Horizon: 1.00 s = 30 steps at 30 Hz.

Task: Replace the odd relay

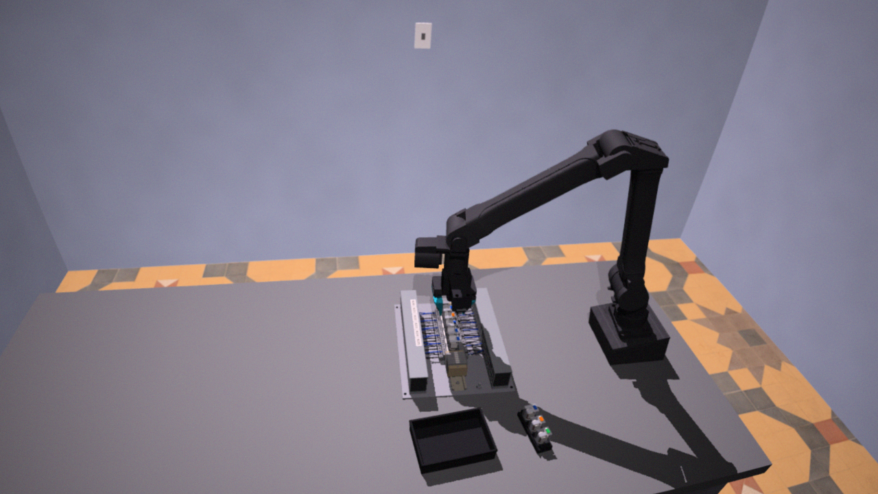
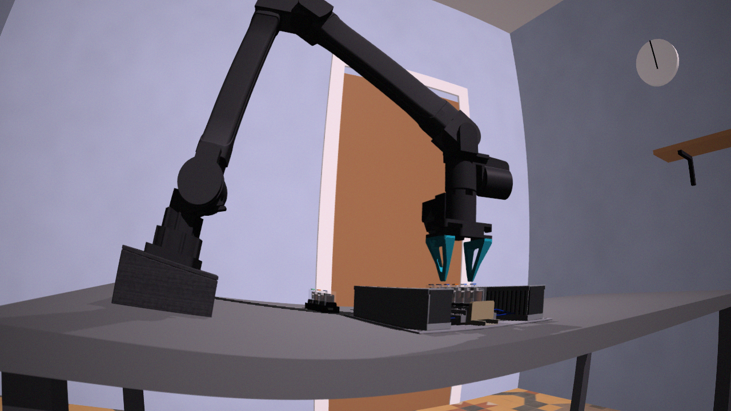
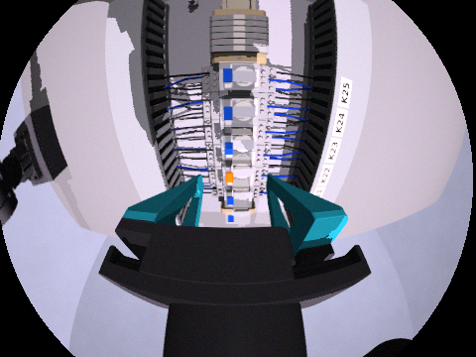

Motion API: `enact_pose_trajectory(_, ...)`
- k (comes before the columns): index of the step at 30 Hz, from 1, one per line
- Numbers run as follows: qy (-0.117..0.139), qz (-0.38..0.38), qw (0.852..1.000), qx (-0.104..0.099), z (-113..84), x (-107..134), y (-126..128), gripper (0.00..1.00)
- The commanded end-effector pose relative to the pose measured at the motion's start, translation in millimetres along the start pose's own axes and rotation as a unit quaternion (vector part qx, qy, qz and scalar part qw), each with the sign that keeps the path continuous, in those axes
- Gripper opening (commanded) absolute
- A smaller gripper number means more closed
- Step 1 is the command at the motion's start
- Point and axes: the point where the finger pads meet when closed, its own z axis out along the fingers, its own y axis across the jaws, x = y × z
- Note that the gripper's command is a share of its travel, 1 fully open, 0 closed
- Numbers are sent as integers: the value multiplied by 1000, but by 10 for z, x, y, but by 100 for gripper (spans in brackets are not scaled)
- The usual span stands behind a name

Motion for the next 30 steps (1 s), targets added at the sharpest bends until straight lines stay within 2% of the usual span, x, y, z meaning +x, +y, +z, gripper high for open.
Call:
enact_pose_trajectory(1, 4, -2, 999, 46, -277, -21, -292, 59)
enact_pose_trajectory(9, 3, -2, 999, 39, -218, -12, -326, 59)
enact_pose_trajectory(19, 0, -2, 1000, 19, -78, -24, -192, 59)
enact_pose_trajectory(30, -1, -1, 1000, 15, -57, -28, -161, 59)
